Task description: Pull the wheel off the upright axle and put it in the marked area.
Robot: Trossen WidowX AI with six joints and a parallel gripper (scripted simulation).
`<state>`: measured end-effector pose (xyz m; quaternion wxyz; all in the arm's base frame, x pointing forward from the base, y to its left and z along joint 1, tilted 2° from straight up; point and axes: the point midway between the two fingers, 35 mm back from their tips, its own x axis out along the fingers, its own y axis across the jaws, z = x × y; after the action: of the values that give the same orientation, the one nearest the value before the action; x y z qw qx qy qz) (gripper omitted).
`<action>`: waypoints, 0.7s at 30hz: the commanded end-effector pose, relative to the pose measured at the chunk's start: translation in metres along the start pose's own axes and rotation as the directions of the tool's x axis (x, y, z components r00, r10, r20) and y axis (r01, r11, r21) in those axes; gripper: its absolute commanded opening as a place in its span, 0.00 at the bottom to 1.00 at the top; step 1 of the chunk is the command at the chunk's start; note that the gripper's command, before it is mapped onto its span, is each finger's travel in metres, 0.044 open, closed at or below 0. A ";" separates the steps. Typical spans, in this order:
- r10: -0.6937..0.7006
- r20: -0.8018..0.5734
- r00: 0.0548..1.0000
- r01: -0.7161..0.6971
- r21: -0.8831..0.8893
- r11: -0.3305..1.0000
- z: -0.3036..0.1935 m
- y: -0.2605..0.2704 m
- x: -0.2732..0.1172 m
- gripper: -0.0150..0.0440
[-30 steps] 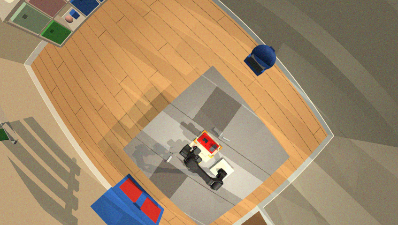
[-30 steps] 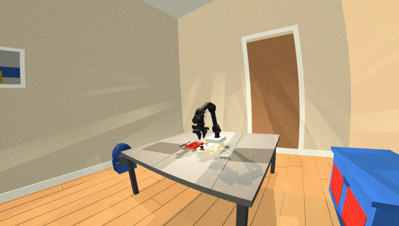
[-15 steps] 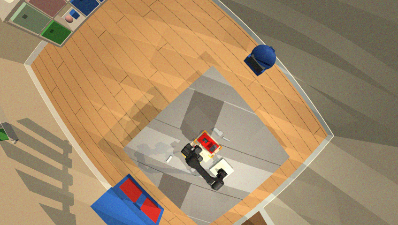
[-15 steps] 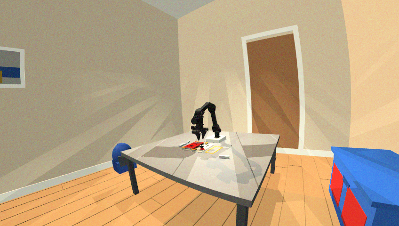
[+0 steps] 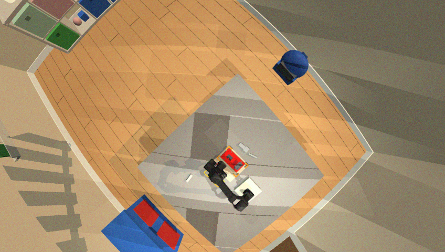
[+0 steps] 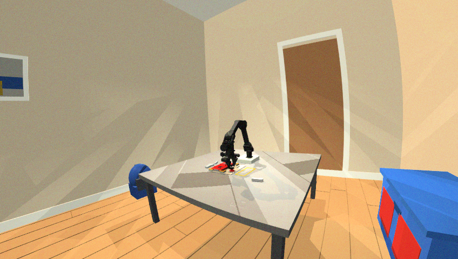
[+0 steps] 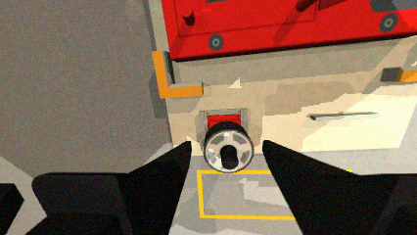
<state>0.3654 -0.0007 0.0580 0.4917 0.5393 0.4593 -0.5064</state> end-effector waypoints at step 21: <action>0.000 0.000 1.000 0.000 0.000 1.000 0.000 0.000 -0.002 0.25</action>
<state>0.3647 -0.0007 0.0583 0.4912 0.5387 0.4599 -0.5070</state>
